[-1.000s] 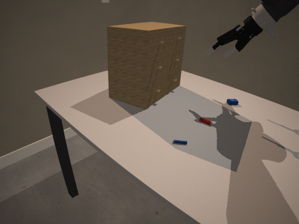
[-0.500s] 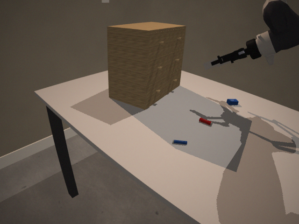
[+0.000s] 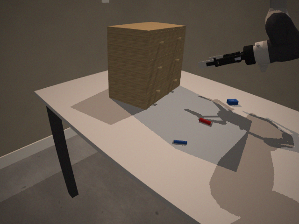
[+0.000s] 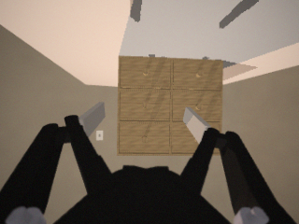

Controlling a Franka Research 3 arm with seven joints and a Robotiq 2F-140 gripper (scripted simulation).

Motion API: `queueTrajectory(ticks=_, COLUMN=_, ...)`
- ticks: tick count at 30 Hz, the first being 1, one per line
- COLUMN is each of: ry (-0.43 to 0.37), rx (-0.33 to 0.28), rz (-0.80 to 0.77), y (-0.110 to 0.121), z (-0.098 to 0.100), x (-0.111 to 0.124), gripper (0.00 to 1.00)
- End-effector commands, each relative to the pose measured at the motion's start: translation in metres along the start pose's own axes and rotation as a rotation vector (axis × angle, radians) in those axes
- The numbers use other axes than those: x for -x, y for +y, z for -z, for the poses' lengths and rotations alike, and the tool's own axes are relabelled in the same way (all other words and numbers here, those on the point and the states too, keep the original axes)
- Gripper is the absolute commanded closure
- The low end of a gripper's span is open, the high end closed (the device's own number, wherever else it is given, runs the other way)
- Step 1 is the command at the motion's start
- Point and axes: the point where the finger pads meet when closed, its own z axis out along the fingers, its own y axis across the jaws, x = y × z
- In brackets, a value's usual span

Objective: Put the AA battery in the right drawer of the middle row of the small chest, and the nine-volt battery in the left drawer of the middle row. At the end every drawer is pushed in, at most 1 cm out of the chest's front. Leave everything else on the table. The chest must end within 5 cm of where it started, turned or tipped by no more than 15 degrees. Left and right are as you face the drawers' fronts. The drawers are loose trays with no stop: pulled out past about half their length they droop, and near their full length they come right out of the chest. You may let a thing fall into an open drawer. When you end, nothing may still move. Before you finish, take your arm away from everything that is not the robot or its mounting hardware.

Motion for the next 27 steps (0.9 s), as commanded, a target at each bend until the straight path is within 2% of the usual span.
queueTrajectory(ticks=1, ry=-0.041, rx=0.002, rz=0.041, y=0.0003, z=-0.0039, x=0.0100, gripper=0.00)
queueTrajectory(ticks=6, ry=-0.043, rx=0.002, rz=0.041, y=0.0003, z=-0.0042, x=0.0099, gripper=0.00)
queueTrajectory(ticks=7, ry=-0.043, rx=0.002, rz=0.041, y=0.0003, z=-0.0042, x=0.0099, gripper=0.80)
queueTrajectory(ticks=27, ry=-0.043, rx=0.002, rz=0.041, y=0.0003, z=-0.0042, x=0.0099, gripper=0.80)
